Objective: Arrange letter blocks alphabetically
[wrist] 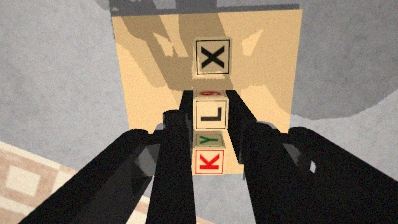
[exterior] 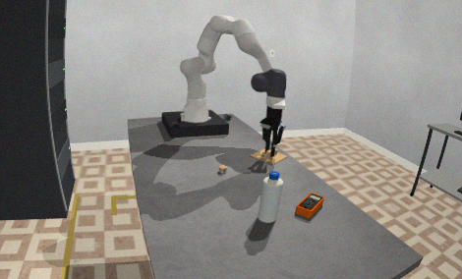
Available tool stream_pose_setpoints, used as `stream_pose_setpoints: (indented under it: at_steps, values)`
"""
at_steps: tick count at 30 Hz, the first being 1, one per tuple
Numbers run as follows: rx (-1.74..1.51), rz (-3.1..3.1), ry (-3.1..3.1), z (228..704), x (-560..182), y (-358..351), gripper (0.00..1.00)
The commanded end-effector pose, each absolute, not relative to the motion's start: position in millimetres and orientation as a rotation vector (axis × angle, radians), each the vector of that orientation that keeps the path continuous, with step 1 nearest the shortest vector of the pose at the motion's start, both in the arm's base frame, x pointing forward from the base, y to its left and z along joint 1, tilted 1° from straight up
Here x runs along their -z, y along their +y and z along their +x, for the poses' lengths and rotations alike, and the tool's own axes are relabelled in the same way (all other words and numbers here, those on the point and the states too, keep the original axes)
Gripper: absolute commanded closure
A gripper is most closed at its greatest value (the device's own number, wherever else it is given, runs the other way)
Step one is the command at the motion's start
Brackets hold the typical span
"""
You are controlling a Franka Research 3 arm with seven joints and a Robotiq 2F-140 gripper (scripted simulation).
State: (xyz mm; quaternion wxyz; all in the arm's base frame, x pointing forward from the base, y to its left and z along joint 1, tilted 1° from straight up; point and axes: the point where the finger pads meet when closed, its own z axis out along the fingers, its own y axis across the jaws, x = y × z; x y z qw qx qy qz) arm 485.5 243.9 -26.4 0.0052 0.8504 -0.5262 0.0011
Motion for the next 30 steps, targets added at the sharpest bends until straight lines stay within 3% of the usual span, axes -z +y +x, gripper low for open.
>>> stream_pose_setpoints:
  at_steps: [1,9,30]
  values:
    - [-0.003,2.668,-1.640,485,28,244,0.74]
    - [-0.003,2.668,-1.640,485,28,244,0.68]
    - [-0.003,2.668,-1.640,486,5,245,0.68]
